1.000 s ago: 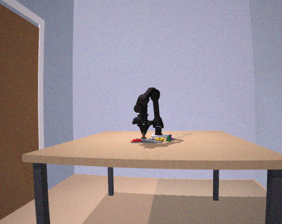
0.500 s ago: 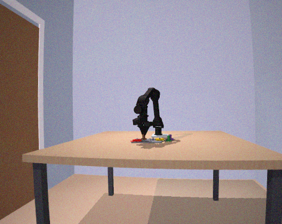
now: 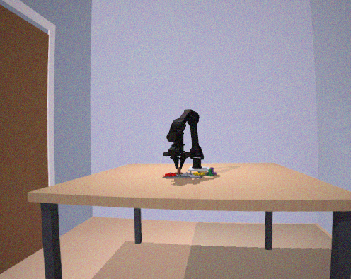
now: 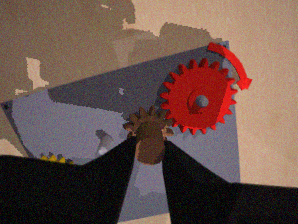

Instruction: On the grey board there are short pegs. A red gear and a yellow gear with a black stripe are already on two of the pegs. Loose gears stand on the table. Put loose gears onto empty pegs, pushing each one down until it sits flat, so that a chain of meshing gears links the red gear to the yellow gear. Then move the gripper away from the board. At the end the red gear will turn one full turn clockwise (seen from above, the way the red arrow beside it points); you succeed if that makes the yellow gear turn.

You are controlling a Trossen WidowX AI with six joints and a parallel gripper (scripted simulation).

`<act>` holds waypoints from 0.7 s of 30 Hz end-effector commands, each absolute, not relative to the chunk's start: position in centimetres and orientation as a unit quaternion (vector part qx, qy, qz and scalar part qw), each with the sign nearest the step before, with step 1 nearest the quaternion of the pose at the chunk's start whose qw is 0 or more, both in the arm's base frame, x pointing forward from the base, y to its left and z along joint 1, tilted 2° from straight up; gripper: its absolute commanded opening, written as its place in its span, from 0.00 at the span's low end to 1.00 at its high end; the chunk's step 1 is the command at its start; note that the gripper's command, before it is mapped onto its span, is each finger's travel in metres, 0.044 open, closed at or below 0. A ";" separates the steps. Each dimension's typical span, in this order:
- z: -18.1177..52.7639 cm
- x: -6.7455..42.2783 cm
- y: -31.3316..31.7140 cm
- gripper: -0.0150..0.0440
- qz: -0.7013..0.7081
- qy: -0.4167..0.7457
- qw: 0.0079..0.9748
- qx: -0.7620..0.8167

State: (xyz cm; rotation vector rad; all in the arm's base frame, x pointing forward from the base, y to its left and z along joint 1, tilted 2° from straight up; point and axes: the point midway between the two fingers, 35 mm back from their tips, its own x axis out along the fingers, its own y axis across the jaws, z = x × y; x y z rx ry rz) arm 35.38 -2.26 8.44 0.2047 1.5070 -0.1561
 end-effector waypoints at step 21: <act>8.0 35.4 -2.2 0.25 -0.198 0.656 0.692 0.228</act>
